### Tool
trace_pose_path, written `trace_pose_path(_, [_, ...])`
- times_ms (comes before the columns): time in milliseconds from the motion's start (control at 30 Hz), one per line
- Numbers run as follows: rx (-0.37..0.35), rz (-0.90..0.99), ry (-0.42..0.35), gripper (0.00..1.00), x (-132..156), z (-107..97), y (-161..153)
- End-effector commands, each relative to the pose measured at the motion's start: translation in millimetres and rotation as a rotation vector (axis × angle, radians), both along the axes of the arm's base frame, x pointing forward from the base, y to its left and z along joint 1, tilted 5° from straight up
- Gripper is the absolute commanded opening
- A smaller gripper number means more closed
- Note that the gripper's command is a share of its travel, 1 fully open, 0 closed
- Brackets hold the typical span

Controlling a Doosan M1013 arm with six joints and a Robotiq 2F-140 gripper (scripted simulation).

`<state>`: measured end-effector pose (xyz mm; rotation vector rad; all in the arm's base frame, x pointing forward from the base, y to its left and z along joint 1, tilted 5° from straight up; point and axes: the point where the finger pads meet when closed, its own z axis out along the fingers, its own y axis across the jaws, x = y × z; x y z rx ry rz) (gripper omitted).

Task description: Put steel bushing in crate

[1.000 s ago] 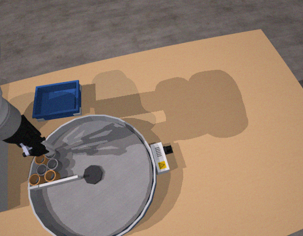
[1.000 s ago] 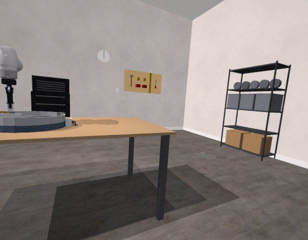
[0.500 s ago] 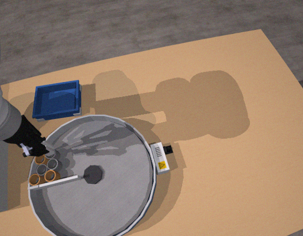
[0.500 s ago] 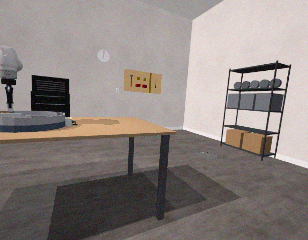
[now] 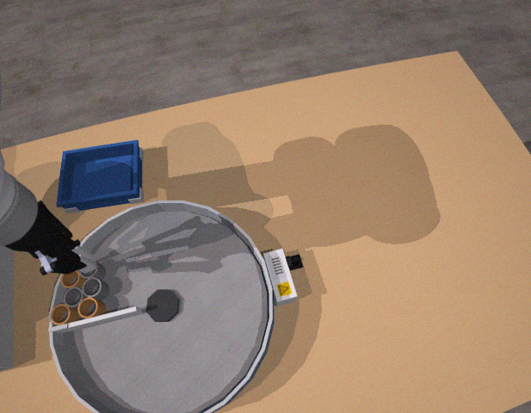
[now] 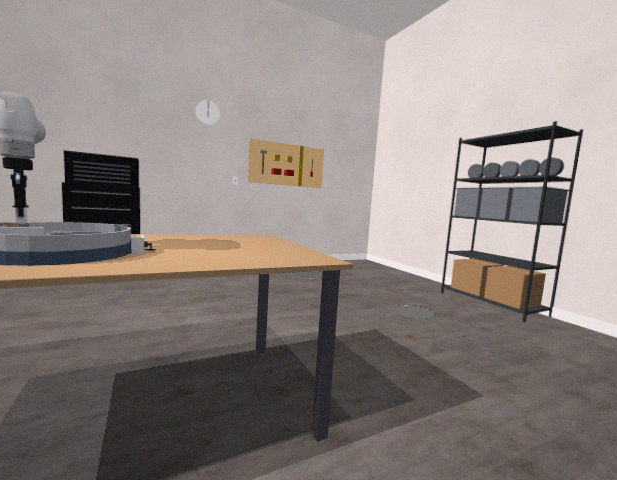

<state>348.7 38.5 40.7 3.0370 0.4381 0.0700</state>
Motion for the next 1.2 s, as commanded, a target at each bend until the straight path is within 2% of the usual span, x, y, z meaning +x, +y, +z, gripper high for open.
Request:
trace_pose_path(0, [0.0,0.0,0.0,0.1,0.0,0.0,0.0])
trace_pose_path(133, [0.0,0.0,0.0,0.1,0.0,0.0,0.0])
trace_pose_path(167, [0.0,0.0,0.0,0.0,0.0,0.0,0.0])
trace_pose_path(1167, [0.0,0.0,0.0,0.0,0.0,0.0,0.0])
